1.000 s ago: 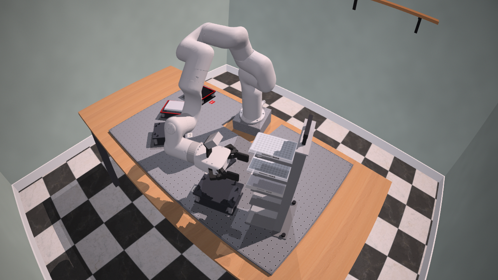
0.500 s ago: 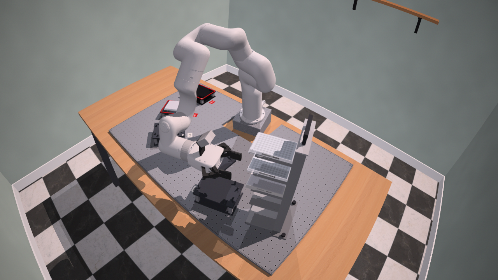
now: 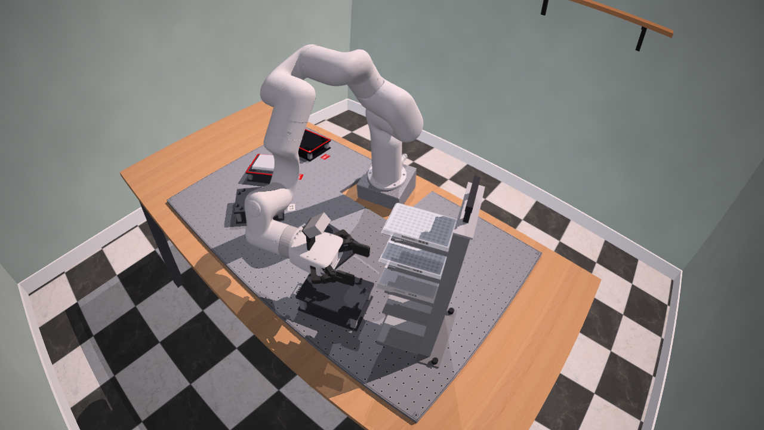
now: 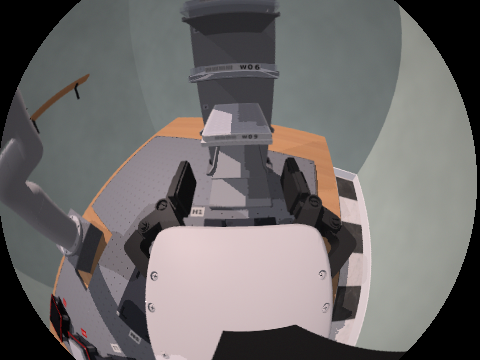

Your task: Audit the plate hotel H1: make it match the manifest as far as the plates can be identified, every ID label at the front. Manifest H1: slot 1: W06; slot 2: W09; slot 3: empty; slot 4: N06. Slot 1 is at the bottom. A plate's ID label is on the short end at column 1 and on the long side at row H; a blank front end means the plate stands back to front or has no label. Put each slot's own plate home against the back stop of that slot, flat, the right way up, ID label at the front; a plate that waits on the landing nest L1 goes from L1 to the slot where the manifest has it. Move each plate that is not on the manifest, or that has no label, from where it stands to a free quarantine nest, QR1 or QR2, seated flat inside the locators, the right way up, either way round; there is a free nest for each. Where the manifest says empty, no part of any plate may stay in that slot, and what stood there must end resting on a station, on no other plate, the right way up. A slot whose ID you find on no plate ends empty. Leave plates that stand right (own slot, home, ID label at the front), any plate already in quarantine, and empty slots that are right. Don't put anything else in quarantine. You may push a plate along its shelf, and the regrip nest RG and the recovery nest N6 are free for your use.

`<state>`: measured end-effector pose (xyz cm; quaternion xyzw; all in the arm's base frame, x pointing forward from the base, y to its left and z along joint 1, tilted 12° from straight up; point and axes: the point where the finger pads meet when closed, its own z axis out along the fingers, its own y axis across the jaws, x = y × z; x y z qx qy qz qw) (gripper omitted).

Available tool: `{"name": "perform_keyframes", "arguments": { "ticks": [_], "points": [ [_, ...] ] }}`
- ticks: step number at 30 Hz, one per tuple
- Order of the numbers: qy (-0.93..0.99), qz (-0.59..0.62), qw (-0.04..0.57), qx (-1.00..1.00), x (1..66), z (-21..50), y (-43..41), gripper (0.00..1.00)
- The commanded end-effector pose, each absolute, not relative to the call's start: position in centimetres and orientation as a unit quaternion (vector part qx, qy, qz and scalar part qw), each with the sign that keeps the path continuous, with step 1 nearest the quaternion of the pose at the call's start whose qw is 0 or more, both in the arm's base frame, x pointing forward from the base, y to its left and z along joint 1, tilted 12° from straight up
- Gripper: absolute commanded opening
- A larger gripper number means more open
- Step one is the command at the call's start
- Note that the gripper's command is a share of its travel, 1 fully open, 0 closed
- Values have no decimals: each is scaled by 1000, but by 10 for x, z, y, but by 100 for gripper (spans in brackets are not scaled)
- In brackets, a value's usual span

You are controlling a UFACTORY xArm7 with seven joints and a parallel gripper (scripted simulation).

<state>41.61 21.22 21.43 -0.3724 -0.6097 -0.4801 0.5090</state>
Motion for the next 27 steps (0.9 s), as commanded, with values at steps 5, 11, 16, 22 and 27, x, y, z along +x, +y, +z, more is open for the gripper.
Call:
{"name": "perform_keyframes", "arguments": {
  "ticks": [5,11,16,22,27],
  "points": [
    [-611,-481,508,-371,422,194,213,100],
    [-611,-481,508,-371,425,178,214,100],
    [-611,-481,508,-371,426,175,214,100],
    [-611,-481,508,-371,423,175,224,100],
    [-611,-481,508,-371,419,174,237,100]
  ]
}}
